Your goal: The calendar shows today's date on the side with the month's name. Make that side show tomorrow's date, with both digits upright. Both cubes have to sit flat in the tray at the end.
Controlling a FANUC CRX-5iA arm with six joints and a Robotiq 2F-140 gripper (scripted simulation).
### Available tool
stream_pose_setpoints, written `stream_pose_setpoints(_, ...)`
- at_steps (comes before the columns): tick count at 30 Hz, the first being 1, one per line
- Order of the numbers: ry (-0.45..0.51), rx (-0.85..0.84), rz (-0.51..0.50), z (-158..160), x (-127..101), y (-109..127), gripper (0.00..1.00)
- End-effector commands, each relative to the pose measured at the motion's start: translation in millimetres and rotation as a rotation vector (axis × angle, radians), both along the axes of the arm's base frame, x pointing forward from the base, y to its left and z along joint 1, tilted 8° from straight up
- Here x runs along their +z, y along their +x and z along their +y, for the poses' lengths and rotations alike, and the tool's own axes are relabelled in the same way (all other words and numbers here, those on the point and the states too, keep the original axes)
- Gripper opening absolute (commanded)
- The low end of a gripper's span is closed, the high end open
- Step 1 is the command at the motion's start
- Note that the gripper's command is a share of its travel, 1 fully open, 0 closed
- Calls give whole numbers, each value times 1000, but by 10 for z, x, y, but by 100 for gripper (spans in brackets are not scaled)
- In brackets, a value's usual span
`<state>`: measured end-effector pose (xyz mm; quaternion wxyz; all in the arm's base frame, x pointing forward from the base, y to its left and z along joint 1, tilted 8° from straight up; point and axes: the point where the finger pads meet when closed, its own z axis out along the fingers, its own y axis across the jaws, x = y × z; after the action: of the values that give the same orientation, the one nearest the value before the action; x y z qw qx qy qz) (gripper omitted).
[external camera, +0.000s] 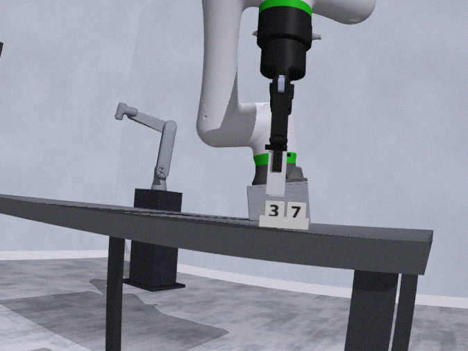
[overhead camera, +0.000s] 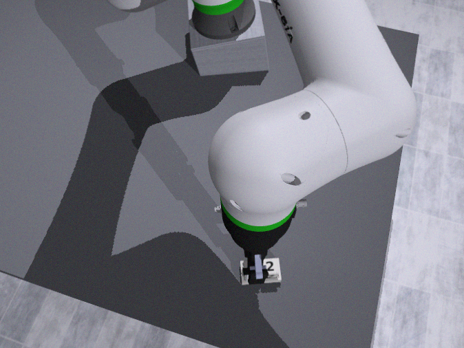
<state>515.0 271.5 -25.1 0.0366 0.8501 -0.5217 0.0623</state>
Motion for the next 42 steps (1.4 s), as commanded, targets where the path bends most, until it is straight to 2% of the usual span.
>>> stream_pose_setpoints(1,0,0,0,1,2,2,35)
stream_pose_setpoints(12,0,0,0,-2,-22,3,35)
stream_pose_setpoints(31,0,0,0,-33,-262,20,35)
stream_pose_setpoints(42,0,0,0,-35,-278,21,35)
